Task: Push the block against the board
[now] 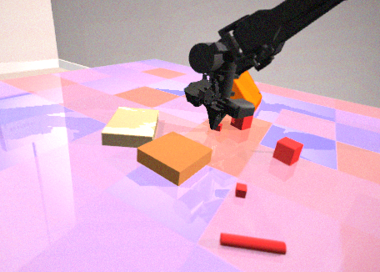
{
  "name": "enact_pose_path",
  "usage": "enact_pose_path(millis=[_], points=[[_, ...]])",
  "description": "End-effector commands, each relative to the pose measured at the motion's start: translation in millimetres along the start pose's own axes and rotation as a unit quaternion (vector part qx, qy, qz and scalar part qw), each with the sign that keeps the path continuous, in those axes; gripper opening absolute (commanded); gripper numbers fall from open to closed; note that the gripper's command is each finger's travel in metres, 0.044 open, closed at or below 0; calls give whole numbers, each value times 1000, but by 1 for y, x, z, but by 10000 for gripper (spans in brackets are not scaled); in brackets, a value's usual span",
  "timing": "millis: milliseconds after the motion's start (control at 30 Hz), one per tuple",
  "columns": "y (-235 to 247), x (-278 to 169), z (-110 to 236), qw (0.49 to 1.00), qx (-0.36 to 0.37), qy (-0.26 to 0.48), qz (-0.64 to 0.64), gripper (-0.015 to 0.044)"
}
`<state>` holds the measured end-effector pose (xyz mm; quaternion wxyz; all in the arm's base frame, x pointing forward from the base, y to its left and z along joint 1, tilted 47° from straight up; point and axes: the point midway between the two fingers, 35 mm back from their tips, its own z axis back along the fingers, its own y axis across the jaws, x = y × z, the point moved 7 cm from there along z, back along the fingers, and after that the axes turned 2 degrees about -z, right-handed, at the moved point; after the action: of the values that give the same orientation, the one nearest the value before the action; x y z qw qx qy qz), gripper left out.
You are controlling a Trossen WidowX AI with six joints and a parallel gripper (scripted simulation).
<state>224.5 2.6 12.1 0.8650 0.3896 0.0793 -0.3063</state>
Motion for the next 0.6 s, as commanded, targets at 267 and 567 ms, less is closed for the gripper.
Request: enact_pose_path(millis=[267,567], points=[[1,10,0,1000,2,1,-2,0],[2,25,0,1000,2,0,-2,0]])
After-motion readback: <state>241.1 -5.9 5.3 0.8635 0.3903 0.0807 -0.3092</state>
